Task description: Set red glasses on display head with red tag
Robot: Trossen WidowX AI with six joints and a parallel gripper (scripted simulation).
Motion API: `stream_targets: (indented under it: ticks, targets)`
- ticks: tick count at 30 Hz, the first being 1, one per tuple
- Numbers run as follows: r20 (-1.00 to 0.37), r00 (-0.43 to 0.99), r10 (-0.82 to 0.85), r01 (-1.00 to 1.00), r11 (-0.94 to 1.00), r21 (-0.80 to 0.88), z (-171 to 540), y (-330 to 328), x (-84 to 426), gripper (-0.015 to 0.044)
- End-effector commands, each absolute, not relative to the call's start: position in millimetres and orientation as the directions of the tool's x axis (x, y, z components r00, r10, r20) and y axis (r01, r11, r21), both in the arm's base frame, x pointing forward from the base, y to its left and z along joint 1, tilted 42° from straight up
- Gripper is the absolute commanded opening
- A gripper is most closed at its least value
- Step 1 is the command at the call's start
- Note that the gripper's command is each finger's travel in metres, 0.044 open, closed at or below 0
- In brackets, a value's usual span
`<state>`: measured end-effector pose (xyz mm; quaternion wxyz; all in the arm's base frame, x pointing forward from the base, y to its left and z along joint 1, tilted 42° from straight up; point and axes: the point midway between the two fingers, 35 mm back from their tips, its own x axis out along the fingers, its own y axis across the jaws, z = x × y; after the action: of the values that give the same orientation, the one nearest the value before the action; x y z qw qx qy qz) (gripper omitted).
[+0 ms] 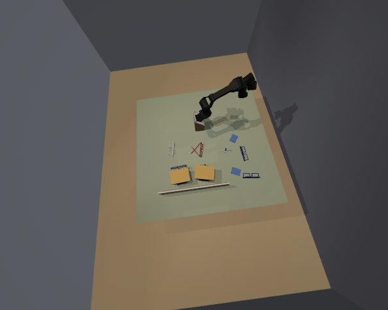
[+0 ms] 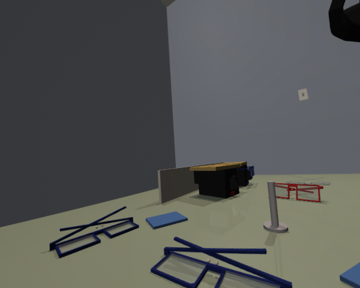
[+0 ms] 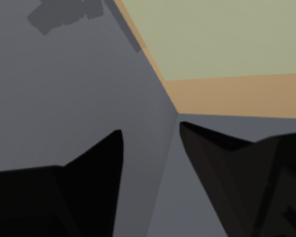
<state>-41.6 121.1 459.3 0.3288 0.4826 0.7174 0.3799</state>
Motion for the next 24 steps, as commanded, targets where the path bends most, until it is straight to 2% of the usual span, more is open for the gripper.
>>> stream_targets:
  ticks: [1, 8, 15, 24]
  targets:
    - [-0.227, -0.143, 0.963, 0.327, 0.262, 0.908, 432, 176, -24, 0.02]
    - [-0.433, 0.055, 0.9, 0.152, 0.421, 0.894, 374, 239, 34, 0.02]
    - [-0.599, 0.249, 0.761, 0.143, 0.582, 0.8, 308, 253, 129, 0.02]
    - [-0.776, 0.27, 0.569, 0.172, 0.765, 0.621, 207, 213, 234, 0.02]
